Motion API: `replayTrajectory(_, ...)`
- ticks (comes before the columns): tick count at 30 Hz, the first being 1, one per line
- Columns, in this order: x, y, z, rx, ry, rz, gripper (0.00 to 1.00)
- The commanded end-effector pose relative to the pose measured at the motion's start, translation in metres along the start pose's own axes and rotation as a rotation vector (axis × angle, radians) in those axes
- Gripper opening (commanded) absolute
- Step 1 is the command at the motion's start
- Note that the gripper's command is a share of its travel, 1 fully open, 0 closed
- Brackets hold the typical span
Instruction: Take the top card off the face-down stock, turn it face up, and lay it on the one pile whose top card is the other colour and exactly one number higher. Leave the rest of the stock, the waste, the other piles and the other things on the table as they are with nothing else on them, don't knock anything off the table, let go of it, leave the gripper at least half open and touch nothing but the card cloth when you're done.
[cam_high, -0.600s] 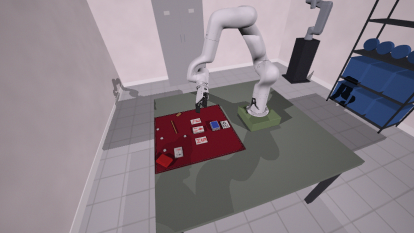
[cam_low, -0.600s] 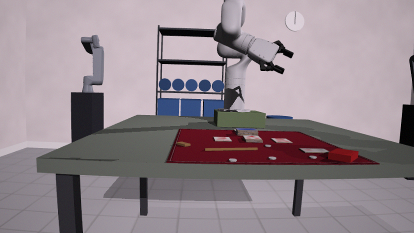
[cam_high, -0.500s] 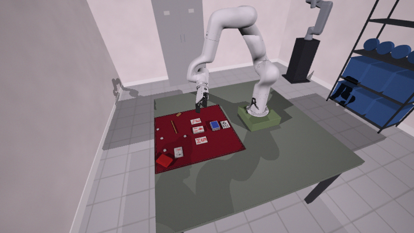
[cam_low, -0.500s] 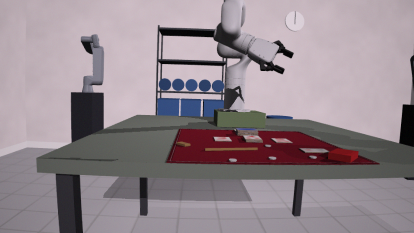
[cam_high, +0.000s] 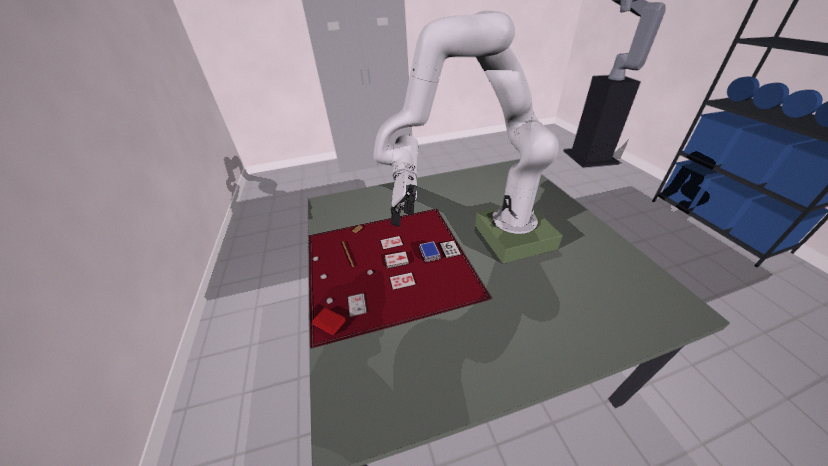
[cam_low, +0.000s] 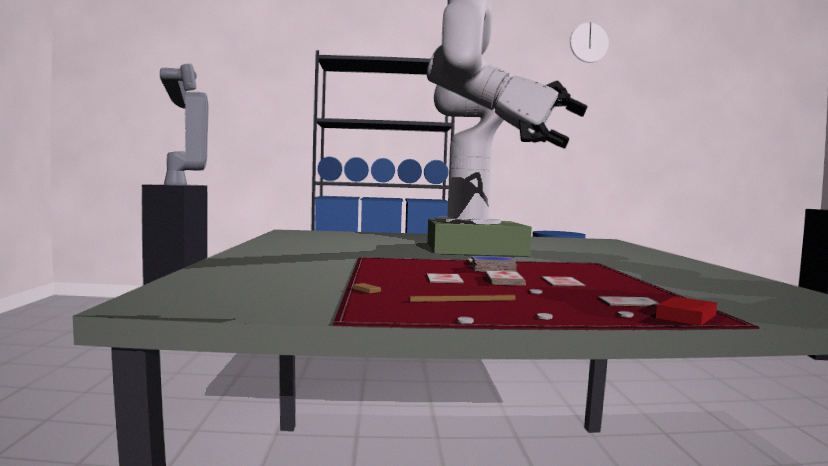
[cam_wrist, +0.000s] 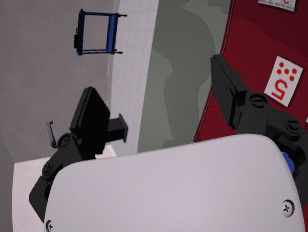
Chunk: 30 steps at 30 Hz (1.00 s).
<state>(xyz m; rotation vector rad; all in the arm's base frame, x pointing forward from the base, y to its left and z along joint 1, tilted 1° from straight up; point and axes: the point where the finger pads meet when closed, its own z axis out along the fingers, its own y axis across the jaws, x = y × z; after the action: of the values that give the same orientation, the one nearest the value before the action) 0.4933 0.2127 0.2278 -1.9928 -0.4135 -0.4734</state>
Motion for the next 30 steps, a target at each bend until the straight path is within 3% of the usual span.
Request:
replayTrajectory(1, 0.001, 0.0, 0.0, -0.003, 0.003, 0.001, 1.0)
replayTrajectory(4, 0.004, 0.01, 0.002, -0.041, 0.023, 0.033, 1.0)
replayTrajectory(14, 0.008, 0.077, 0.002, -0.303, 0.15, 0.279, 1.0)
replayTrajectory(17, 0.008, 0.079, 0.002, -0.309, 0.153, 0.285, 1.0)
replayTrajectory(18, 0.004, 0.095, -0.001, -0.376, 0.182, 0.355, 1.0)
replayTrajectory(30, -0.028, 0.155, -0.023, -0.642, 0.288, 0.671, 1.0)
